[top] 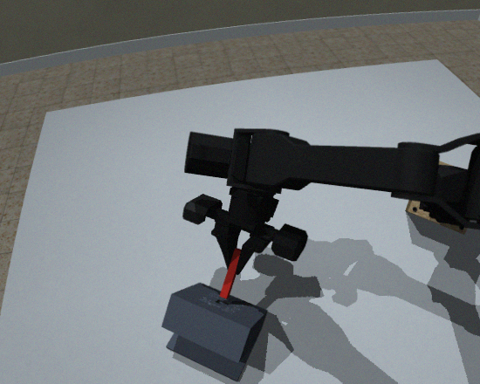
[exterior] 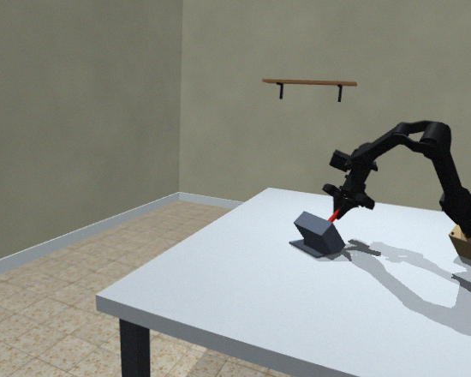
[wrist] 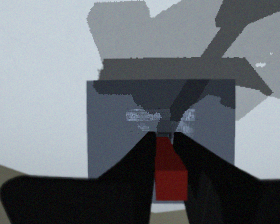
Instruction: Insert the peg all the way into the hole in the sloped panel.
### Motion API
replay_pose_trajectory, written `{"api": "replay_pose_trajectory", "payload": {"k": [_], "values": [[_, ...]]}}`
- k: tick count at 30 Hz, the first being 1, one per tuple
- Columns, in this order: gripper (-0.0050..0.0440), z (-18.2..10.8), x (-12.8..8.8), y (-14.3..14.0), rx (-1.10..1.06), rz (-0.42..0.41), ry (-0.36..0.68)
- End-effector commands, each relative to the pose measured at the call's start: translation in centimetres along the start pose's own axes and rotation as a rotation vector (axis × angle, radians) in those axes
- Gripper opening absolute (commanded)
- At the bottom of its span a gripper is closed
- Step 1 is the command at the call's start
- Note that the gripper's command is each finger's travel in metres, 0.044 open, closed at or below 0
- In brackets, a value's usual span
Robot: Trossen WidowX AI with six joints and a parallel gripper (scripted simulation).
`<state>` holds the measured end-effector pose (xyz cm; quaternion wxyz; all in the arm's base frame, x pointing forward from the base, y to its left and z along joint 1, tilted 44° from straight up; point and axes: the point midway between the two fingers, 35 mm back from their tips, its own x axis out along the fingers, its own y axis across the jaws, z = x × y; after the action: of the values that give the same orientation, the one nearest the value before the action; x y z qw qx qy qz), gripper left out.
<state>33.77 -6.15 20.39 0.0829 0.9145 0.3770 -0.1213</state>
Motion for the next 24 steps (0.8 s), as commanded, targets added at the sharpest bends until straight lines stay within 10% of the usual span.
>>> {"api": "replay_pose_trajectory", "payload": {"k": [1, 24], "values": [[0.0, -0.52, -0.17, -0.14, -0.015, 0.004, 0.006], [0.0, -0.6, -0.2, 0.09, -0.015, 0.004, 0.006]]}}
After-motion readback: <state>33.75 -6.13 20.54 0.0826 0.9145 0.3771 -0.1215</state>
